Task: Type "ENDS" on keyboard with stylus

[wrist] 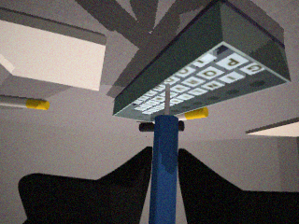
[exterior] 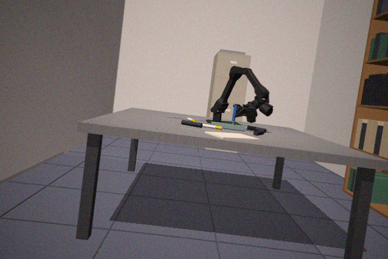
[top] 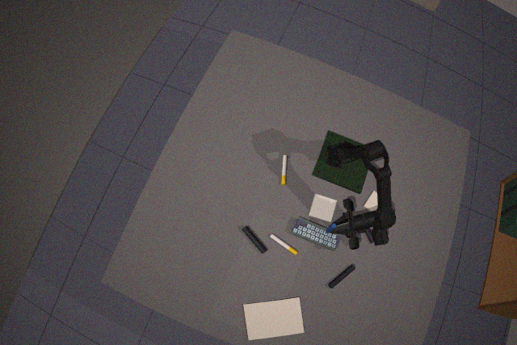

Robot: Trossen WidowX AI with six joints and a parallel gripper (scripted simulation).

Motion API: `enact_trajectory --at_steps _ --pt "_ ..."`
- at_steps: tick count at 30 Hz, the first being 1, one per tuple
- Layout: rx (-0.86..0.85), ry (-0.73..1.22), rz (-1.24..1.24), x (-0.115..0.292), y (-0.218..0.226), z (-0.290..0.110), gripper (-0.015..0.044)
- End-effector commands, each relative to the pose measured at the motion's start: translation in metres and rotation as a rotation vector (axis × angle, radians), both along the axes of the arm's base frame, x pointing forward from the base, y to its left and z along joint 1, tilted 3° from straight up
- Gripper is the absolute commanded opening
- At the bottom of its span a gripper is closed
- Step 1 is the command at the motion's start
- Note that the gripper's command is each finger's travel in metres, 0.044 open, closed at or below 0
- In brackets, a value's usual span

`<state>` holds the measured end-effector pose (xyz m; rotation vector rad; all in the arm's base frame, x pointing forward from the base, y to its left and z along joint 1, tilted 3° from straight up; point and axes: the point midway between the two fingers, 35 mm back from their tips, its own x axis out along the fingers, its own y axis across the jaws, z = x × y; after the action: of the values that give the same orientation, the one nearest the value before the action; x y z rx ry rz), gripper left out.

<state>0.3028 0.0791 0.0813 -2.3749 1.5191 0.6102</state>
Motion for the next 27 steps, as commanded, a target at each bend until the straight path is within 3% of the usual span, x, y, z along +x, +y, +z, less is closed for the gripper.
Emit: enact_trajectory --at_steps 1,8,15,17,27 --pt "0.005 -0.003 -0.001 0.0 0.001 0.017 0.0081" --pt "0.009 -0.01 0.001 0.001 0.001 0.028 0.0085" --pt "0.009 -0.01 0.001 0.001 0.001 0.028 0.0038" --pt "0.01 -0.01 0.001 0.002 -0.001 0.028 0.0" --pt "0.009 -0.004 0.001 0.024 -0.042 0.032 0.0"
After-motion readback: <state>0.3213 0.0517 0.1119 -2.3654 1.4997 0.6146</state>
